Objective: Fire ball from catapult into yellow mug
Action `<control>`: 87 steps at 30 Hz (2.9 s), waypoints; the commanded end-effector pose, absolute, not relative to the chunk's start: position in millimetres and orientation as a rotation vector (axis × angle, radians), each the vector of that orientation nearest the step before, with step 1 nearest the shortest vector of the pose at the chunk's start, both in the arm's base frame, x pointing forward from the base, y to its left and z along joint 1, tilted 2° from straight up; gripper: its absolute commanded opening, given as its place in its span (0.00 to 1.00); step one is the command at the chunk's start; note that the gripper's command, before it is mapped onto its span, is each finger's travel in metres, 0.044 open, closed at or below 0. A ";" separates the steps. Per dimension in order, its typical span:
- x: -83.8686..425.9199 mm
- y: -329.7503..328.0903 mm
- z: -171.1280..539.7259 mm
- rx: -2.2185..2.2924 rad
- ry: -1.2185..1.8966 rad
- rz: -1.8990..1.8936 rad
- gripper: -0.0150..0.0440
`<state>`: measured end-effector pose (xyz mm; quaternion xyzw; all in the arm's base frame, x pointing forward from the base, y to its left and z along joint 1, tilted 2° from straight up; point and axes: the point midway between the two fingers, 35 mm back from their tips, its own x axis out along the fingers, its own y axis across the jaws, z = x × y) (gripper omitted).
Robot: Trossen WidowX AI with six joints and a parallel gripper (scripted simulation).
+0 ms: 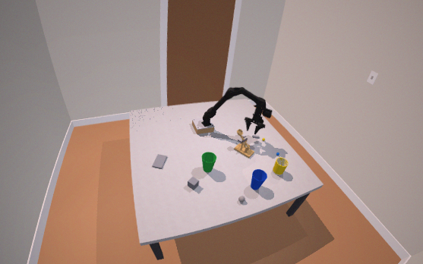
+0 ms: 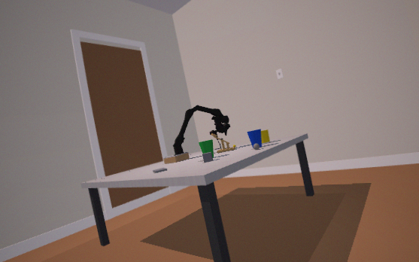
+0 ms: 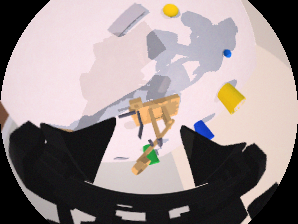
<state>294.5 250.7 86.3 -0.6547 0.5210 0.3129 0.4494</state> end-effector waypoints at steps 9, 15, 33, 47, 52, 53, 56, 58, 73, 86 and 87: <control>352.8 266.3 102.0 -1.205 1.203 0.643 1.00; 383.0 270.0 113.7 -1.009 1.154 0.582 1.00; 478.8 259.8 169.2 -0.446 0.955 0.424 1.00; 549.2 226.1 234.3 -0.044 0.744 0.345 1.00; 552.3 223.9 238.0 -0.025 0.732 0.343 1.00; 552.3 223.9 238.0 -0.025 0.732 0.343 1.00; 552.3 223.9 238.0 -0.025 0.732 0.343 1.00; 552.3 223.9 238.0 -0.025 0.732 0.343 1.00; 552.7 218.3 240.1 0.004 0.739 0.332 1.00; 553.1 218.3 234.3 -0.004 0.748 0.330 1.00; 553.1 218.3 234.3 -0.004 0.748 0.330 1.00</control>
